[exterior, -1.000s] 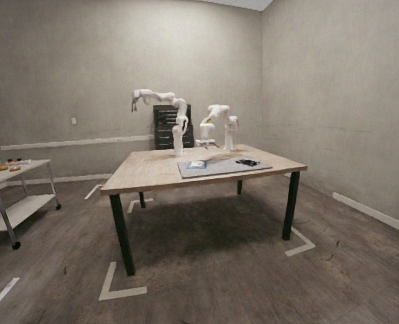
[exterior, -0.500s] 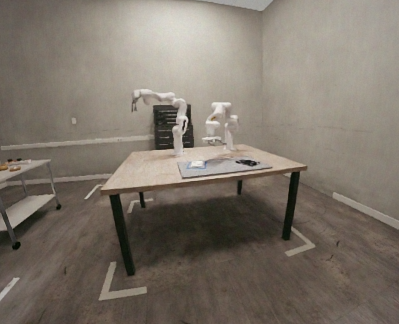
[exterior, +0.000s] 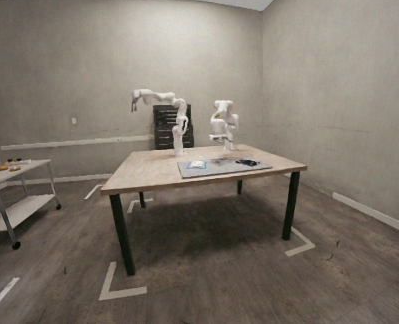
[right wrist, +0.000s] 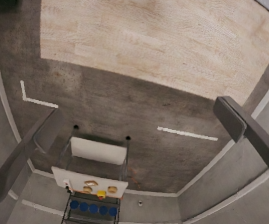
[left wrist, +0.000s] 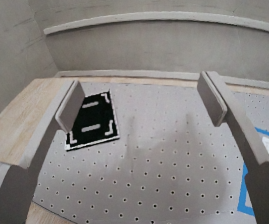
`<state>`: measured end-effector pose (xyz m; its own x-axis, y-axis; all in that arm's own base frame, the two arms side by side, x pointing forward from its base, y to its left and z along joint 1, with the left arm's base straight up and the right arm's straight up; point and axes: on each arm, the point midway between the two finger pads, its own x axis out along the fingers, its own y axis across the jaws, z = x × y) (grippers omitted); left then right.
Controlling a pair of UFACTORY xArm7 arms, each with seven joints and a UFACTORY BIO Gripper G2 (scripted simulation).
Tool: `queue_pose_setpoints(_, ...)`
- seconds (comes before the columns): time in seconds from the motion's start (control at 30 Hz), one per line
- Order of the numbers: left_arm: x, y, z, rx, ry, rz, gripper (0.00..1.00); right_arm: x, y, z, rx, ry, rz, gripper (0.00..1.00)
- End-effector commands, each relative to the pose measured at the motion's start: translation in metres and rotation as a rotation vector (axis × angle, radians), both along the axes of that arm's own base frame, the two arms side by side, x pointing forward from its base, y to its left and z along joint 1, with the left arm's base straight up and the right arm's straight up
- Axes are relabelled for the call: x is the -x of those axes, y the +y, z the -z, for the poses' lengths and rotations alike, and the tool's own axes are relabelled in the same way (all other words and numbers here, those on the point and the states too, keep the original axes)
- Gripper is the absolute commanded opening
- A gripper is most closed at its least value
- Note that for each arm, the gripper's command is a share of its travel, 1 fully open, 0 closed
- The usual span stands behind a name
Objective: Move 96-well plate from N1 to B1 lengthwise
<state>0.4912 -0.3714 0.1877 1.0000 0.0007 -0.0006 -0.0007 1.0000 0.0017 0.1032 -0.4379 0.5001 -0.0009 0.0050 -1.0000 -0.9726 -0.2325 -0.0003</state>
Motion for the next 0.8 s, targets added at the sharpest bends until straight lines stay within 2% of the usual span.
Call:
queue_pose_setpoints(0.0, -0.003, 0.021, -0.009, 0.005, -0.004, 0.001, 0.37, 0.000, 0.000, -0.002, 0.004, -0.001, 0.000, 1.00)
queue_pose_setpoints(0.23, -0.006, 0.054, -0.019, 0.005, -0.004, 0.001, 0.37, 0.000, 0.000, -0.002, 0.004, -0.001, 0.000, 1.00)
queue_pose_setpoints(0.3, -0.006, 0.054, -0.019, 0.005, -0.004, 0.001, 0.37, 0.000, 0.000, -0.002, 0.004, -0.001, 0.000, 1.00)
queue_pose_setpoints(0.77, -0.013, 0.121, -0.039, 0.004, -0.004, 0.001, 0.37, 0.000, 0.000, -0.002, 0.004, -0.001, 0.000, 1.00)
